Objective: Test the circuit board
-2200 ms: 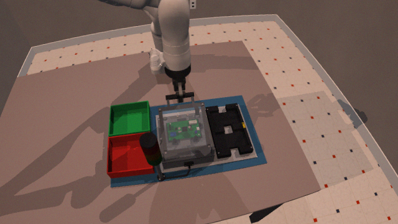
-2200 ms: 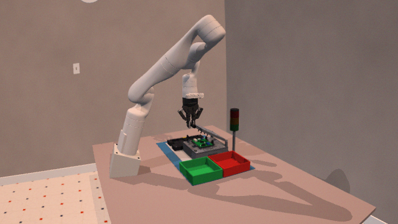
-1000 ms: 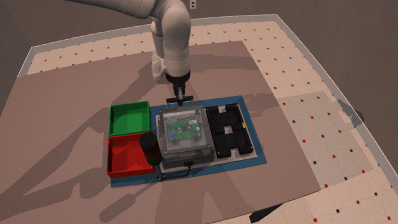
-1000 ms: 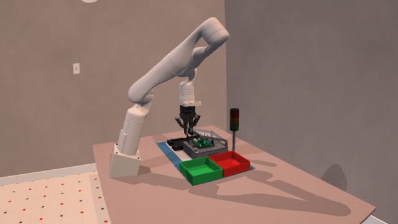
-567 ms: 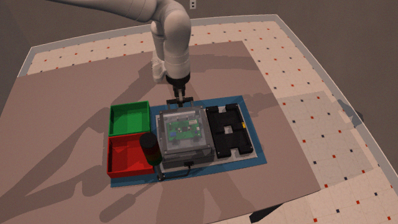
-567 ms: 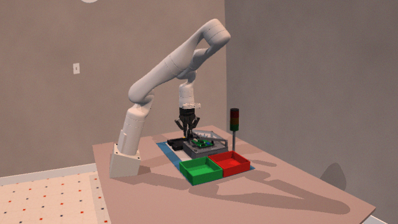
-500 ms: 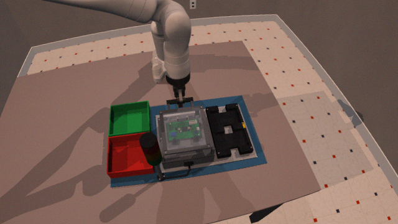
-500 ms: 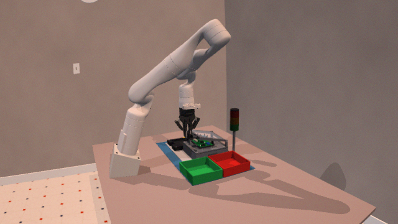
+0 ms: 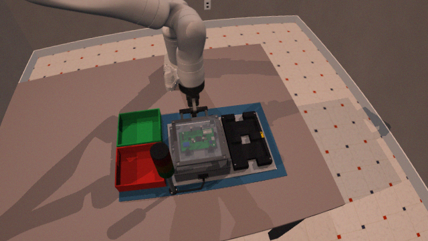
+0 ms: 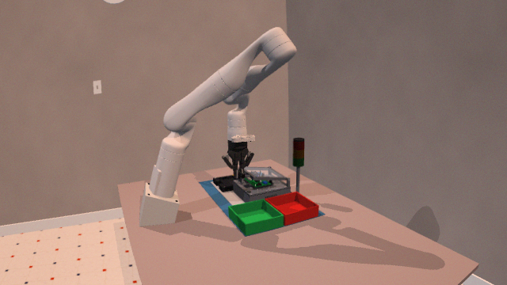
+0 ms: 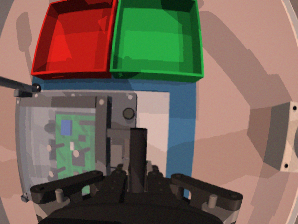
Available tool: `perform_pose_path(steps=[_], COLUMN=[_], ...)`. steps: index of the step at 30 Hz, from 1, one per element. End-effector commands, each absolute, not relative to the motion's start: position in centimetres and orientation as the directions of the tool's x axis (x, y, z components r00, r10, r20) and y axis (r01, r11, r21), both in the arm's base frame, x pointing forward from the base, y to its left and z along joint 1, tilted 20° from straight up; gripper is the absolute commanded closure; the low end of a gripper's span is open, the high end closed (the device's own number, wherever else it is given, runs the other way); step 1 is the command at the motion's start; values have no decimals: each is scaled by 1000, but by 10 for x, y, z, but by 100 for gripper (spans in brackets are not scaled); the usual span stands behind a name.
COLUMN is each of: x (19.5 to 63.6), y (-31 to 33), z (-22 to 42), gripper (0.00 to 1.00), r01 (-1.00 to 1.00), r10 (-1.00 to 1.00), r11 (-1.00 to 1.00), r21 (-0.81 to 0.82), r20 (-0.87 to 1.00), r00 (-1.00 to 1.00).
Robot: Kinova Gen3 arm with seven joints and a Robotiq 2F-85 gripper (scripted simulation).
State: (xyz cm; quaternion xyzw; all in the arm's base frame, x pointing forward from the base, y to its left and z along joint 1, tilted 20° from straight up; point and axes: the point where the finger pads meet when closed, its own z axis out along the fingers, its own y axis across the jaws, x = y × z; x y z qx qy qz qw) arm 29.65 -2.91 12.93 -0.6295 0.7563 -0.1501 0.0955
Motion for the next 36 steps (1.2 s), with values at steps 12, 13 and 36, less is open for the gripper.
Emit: perform_pose_path(steps=[12,13,36], x=[298,298,301], y=[-29,-30,-31], z=[120,119,108], gripper=[100,100,100], r01=[-925,-925,-926], r10=[-981,-981,-981], r11=[161,162,161], r21=[-343,-343,-342], r20=[45,45,47], r00=[-188,-188,-188])
